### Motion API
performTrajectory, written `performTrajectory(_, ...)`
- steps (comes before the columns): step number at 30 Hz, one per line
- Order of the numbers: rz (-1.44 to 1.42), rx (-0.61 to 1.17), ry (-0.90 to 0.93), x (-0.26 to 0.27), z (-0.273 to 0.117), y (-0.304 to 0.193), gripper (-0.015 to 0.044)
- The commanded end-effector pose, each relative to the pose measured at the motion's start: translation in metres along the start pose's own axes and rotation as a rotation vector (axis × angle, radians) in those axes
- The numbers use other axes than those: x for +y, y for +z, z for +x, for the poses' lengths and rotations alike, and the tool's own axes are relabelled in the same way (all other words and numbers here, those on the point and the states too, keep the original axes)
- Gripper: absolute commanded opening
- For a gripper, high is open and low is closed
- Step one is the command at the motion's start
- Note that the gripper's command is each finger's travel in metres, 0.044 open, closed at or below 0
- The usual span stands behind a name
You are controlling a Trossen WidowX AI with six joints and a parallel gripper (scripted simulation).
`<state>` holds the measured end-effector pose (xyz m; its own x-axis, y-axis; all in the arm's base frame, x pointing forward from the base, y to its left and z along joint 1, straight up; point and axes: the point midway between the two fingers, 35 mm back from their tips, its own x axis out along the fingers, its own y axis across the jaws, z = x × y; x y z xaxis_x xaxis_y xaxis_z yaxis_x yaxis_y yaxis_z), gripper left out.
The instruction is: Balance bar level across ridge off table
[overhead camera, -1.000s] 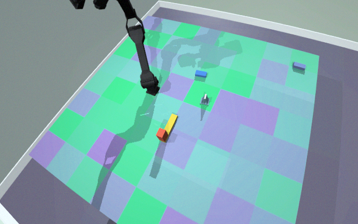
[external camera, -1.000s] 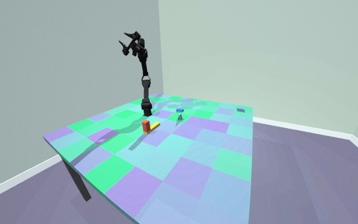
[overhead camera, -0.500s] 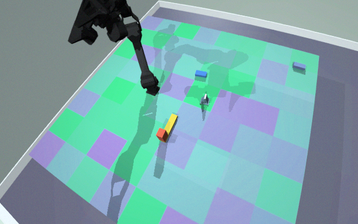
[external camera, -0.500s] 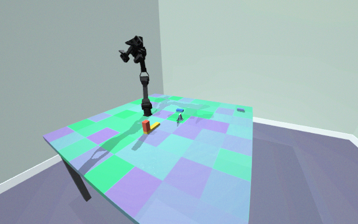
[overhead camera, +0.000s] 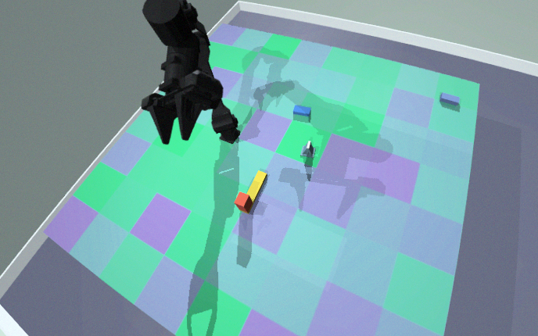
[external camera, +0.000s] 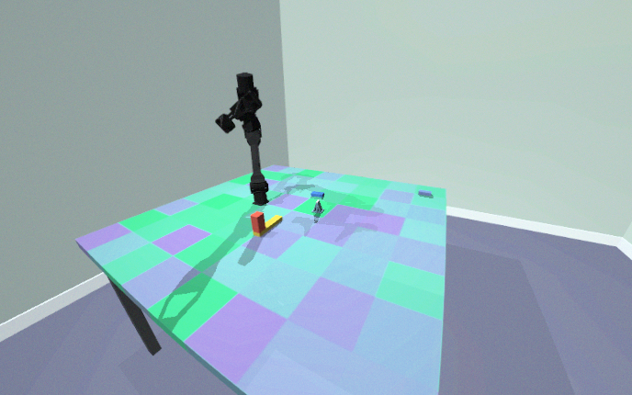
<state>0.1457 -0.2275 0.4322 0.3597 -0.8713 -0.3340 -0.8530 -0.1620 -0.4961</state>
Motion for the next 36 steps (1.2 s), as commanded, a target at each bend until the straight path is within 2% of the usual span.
performTrajectory(1,-0.029,-0.124,0.04,0.002,0.022,0.03,0.0315)
performTrajectory(16,-0.124,-0.613,0.234,0.026,0.065,0.145,0.0315)
performTrajectory(31,-0.174,-1.072,0.5,0.062,0.057,0.24,0.0315)
performTrajectory(36,-0.176,-1.091,0.513,0.063,0.055,0.243,0.0315)
